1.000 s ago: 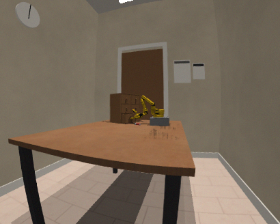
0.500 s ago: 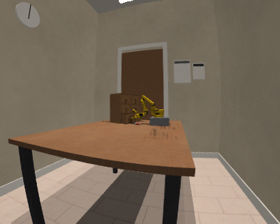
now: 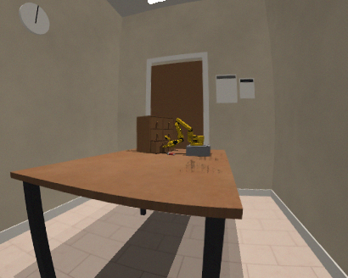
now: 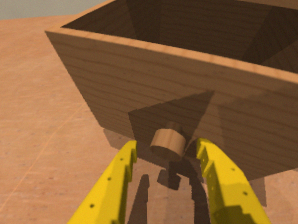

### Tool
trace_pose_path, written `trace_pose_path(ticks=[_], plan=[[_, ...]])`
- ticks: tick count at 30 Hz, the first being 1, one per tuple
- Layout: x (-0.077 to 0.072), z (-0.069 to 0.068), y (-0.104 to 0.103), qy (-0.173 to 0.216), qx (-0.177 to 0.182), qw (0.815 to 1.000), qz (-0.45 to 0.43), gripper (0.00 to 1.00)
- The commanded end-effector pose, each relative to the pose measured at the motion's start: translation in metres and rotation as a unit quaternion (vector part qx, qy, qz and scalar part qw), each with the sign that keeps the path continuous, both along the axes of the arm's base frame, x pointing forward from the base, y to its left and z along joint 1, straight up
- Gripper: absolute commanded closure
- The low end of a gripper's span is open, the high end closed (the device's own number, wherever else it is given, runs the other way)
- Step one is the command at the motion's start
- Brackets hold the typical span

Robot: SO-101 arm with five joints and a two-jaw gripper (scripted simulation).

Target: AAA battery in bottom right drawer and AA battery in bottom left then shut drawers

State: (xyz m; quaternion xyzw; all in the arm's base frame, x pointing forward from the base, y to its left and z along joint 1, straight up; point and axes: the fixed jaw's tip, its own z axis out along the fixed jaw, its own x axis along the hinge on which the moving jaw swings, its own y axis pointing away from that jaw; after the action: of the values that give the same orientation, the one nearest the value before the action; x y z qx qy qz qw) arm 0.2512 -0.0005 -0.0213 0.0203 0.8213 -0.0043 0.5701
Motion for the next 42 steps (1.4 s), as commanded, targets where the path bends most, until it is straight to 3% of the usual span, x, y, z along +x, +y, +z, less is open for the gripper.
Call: trace_pose_path(ticks=[1, 35, 42], plan=[[0.0017, 0.0034, -0.0028, -0.005, -0.005, 1.0, -0.004, 0.79], [0.0017, 0.0034, -0.0028, -0.005, -0.005, 1.0, -0.004, 1.0], [0.0017, 0.0034, -0.0028, -0.005, -0.005, 1.0, -0.004, 1.0]])
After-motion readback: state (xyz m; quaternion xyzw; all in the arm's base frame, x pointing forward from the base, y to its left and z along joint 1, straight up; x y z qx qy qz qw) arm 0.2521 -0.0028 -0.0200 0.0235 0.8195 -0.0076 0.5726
